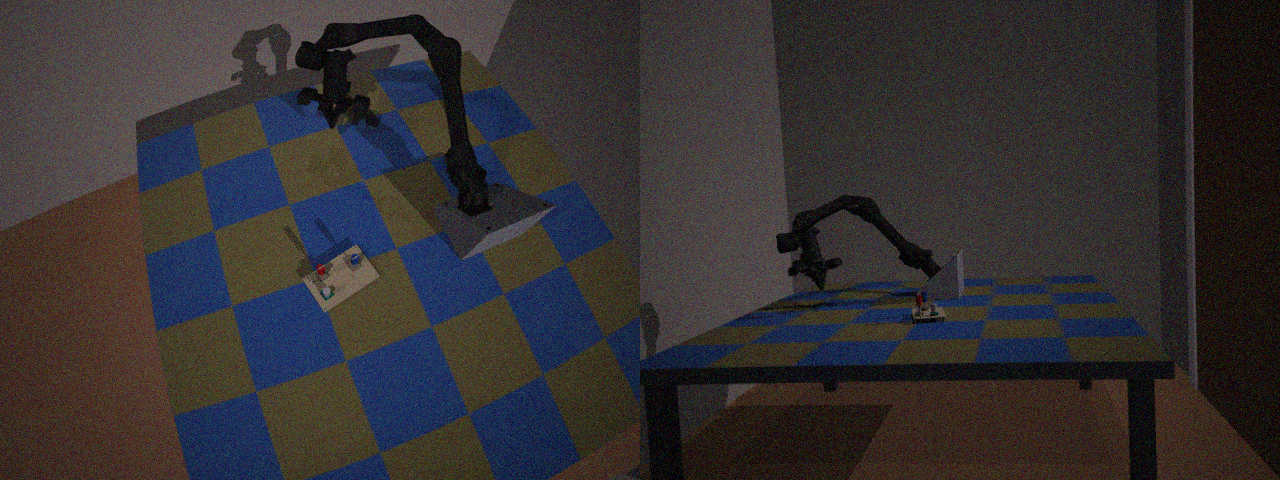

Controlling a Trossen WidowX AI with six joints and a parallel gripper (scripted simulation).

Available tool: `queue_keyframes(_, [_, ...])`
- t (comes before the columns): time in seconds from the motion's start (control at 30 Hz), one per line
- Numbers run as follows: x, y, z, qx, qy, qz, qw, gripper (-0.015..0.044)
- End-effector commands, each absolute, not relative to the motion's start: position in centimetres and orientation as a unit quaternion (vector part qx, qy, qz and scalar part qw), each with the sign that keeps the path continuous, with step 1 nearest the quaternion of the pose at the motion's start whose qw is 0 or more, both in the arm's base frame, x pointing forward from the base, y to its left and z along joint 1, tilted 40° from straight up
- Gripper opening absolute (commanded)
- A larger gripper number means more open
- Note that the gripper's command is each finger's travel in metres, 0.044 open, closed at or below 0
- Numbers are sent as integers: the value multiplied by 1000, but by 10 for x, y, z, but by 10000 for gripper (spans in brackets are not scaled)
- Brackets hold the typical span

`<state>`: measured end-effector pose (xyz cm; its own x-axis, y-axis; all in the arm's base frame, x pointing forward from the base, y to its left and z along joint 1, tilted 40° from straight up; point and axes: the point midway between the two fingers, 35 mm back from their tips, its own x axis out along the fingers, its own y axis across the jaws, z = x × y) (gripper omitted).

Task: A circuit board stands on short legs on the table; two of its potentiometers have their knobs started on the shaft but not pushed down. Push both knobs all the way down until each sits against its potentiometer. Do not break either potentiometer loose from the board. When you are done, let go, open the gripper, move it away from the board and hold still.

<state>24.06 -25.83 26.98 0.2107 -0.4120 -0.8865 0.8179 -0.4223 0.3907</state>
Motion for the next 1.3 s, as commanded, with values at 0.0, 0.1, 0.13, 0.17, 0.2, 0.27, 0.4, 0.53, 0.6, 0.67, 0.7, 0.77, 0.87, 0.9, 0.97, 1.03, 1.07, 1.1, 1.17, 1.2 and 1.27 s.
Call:
queue_keyframes(0.0, [260,-244,250,554,230,-596,534,0])
queue_keyframes(0.1, [273,-230,240,537,260,-586,548,0])
queue_keyframes(0.13, [276,-225,237,532,269,-583,552,0])
queue_keyframes(0.17, [280,-221,234,526,279,-580,557,0])
queue_keyframes(0.2, [284,-216,231,520,289,-576,561,0])
queue_keyframes(0.27, [290,-206,225,508,307,-569,569,0])
queue_keyframes(0.4, [303,-189,211,469,349,-557,590,0])
queue_keyframes(0.53, [314,-171,196,426,391,-543,609,0])
queue_keyframes(0.6, [319,-162,189,405,409,-536,618,0])
queue_keyframes(0.67, [324,-153,183,383,427,-528,626,0])
queue_keyframes(0.7, [326,-148,179,372,436,-524,630,0])
queue_keyframes(0.77, [330,-139,173,350,453,-515,638,0])
queue_keyframes(0.87, [335,-124,162,313,479,-501,650,0])
queue_keyframes(0.9, [336,-119,159,301,487,-496,653,0])
queue_keyframes(0.97, [339,-108,152,275,503,-485,660,0])
queue_keyframes(1.03, [341,-98,146,249,518,-474,667,0])
queue_keyframes(1.07, [342,-93,143,236,526,-469,670,0])
queue_keyframes(1.1, [343,-88,139,223,533,-463,672,0])
queue_keyframes(1.17, [345,-78,133,196,547,-451,678,0])
queue_keyframes(1.2, [345,-72,130,182,553,-445,680,0])
queue_keyframes(1.27, [346,-62,124,154,566,-433,685,0])
